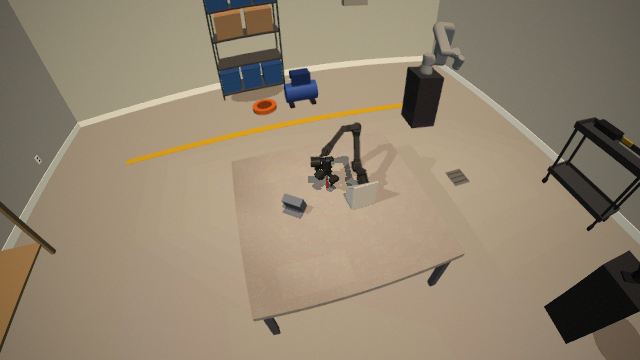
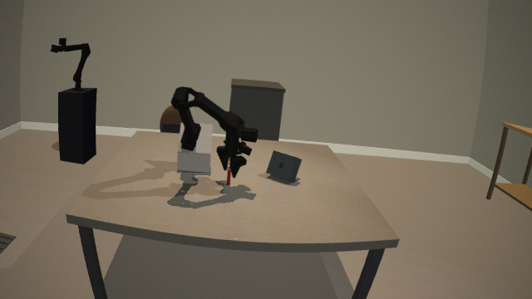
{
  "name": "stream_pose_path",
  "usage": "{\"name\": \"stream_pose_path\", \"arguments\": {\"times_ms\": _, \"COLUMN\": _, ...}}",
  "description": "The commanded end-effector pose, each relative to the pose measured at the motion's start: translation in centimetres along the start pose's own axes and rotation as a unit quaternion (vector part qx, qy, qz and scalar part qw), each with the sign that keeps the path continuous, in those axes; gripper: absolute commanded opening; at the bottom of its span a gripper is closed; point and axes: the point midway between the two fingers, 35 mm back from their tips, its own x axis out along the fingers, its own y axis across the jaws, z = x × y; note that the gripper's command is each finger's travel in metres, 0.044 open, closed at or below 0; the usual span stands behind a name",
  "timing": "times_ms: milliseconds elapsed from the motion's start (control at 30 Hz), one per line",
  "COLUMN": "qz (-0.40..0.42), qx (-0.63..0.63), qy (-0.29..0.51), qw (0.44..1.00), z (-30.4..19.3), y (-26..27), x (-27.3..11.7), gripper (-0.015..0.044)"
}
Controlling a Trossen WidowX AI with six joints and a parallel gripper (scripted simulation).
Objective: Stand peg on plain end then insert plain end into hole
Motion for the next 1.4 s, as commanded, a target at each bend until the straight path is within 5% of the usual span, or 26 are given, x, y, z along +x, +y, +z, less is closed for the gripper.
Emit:
{"name": "stream_pose_path", "arguments": {"times_ms": 0, "qz": 0.002, "qx": -0.002, "qy": 0.001, "qw": 1.000, "z": -0.1, "y": 0.1, "x": 0.7, "gripper": 0.0440}}
{"name": "stream_pose_path", "arguments": {"times_ms": 167, "qz": 0.001, "qx": -0.002, "qy": 0.001, "qw": 1.000, "z": -0.2, "y": 0.1, "x": 1.3, "gripper": 0.0440}}
{"name": "stream_pose_path", "arguments": {"times_ms": 667, "qz": -0.001, "qx": 0.000, "qy": 0.001, "qw": 1.000, "z": -0.2, "y": 0.0, "x": 0.9, "gripper": 0.0046}}
{"name": "stream_pose_path", "arguments": {"times_ms": 900, "qz": -0.001, "qx": 0.000, "qy": 0.001, "qw": 1.000, "z": -0.2, "y": 0.0, "x": 0.9, "gripper": 0.0000}}
{"name": "stream_pose_path", "arguments": {"times_ms": 1367, "qz": 0.006, "qx": -0.001, "qy": -0.001, "qw": 1.000, "z": 0.4, "y": 0.2, "x": -2.9, "gripper": 0.0000}}
